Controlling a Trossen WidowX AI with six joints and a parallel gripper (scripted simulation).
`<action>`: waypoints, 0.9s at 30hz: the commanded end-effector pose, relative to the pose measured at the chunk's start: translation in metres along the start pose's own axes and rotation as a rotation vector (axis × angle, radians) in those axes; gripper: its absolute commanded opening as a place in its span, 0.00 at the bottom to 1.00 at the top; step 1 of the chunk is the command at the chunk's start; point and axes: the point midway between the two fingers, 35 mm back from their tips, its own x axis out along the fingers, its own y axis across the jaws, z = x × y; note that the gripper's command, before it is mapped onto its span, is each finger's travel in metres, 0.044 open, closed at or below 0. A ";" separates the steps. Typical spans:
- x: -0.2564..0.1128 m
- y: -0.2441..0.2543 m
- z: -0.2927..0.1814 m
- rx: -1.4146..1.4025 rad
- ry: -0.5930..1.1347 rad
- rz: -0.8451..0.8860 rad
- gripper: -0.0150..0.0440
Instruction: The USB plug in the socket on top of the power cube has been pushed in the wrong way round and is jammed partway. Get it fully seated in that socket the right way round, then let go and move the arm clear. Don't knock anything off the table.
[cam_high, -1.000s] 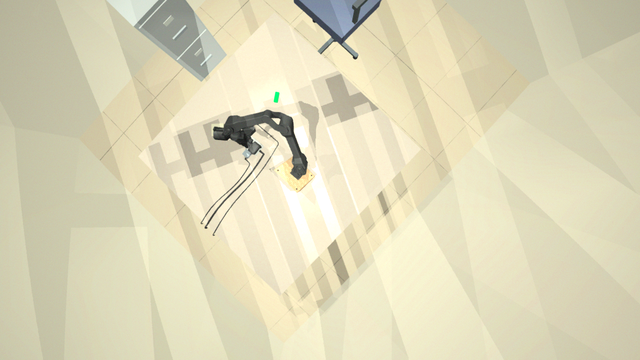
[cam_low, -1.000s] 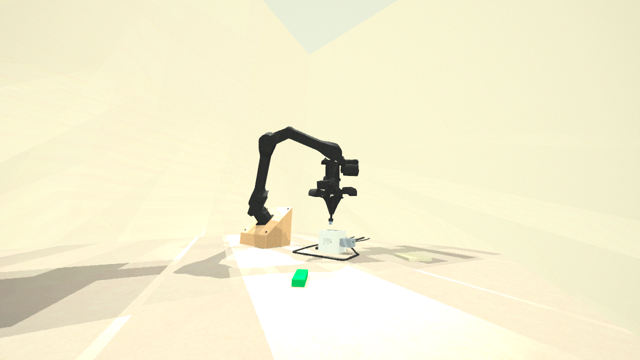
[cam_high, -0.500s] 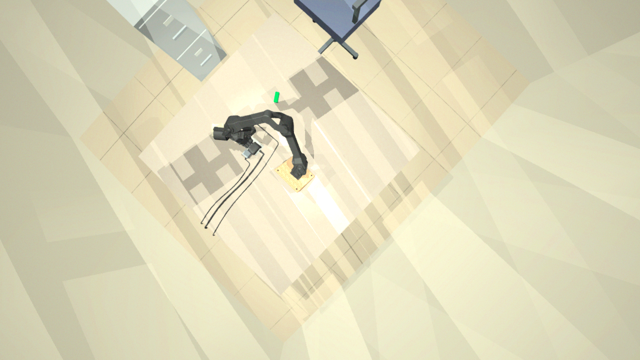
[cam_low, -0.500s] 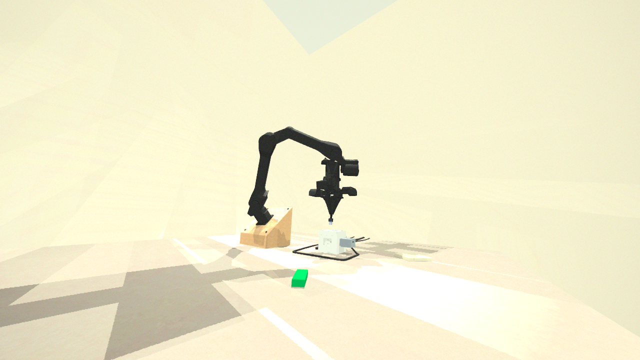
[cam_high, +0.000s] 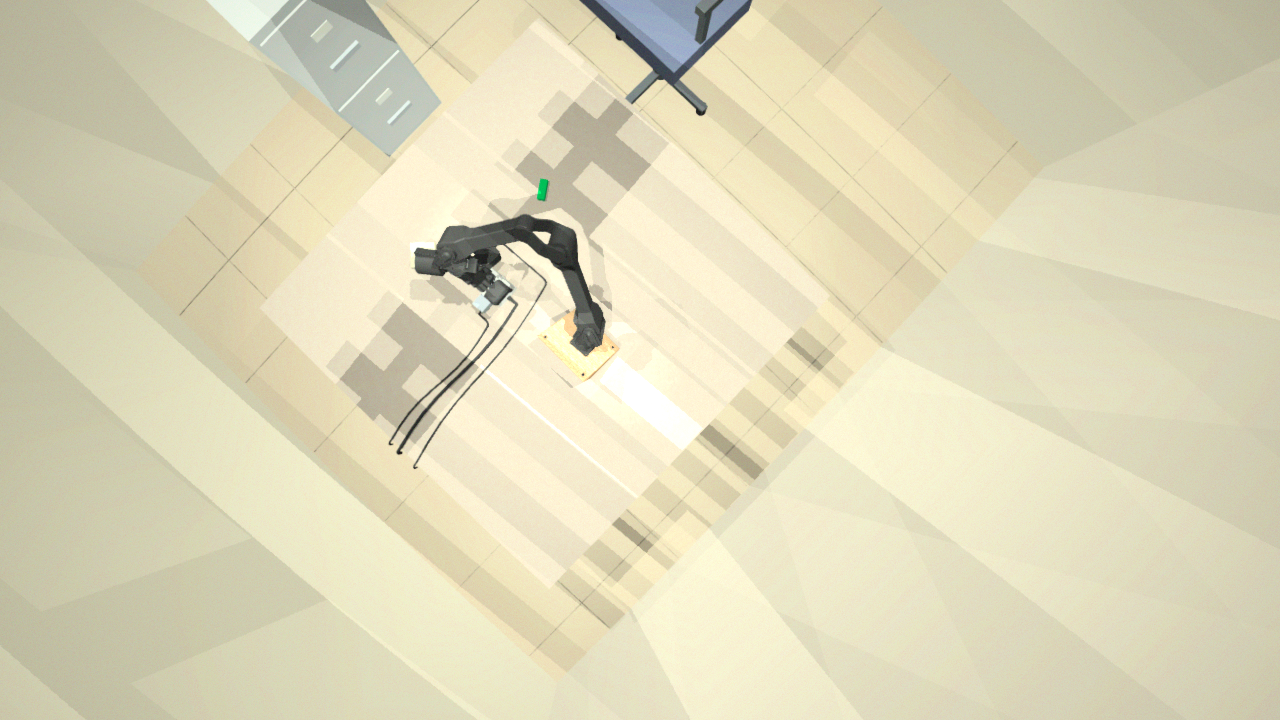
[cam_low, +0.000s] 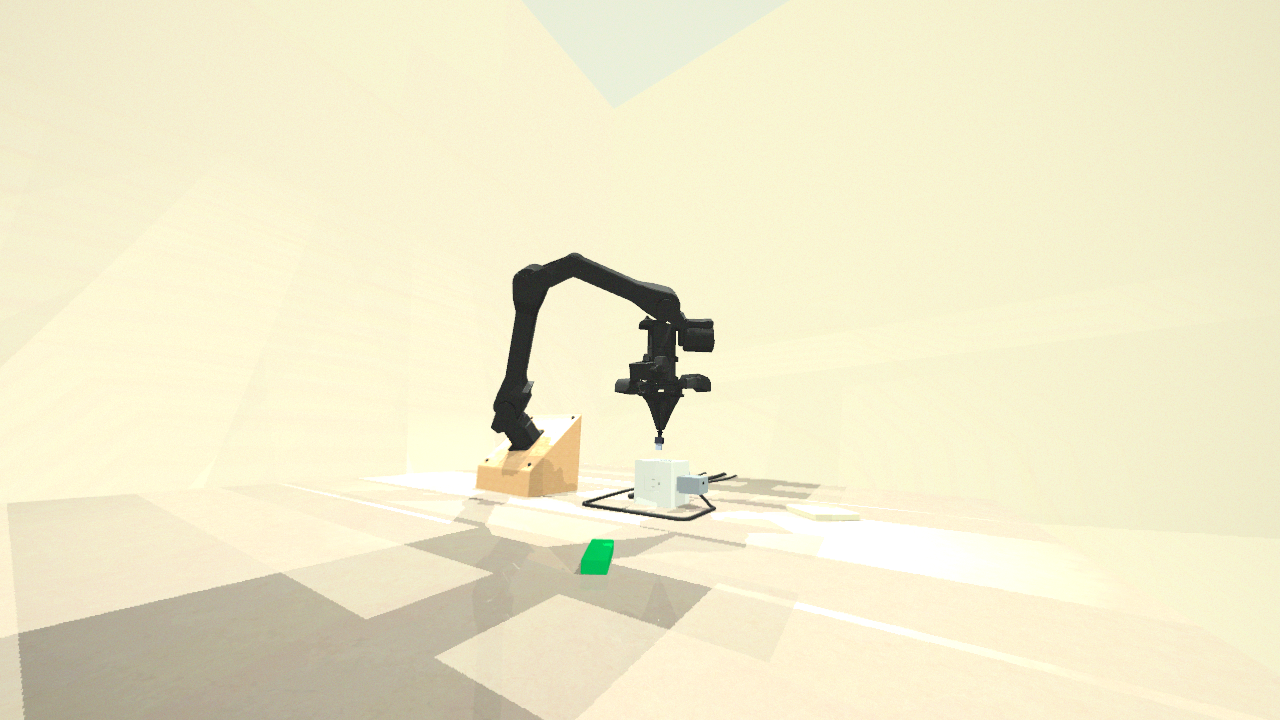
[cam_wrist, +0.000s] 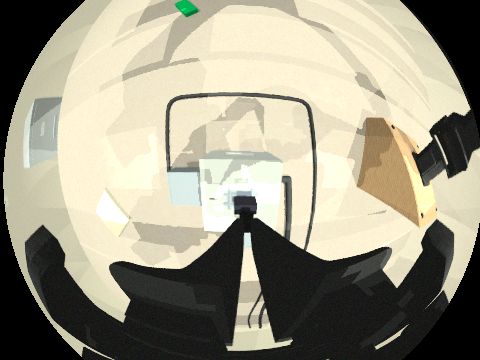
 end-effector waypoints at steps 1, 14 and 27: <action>0.000 0.000 -0.001 -0.005 0.008 -0.001 0.25; 0.002 0.000 -0.002 -0.004 0.019 -0.001 0.25; 0.003 0.000 -0.003 -0.002 0.030 -0.001 0.25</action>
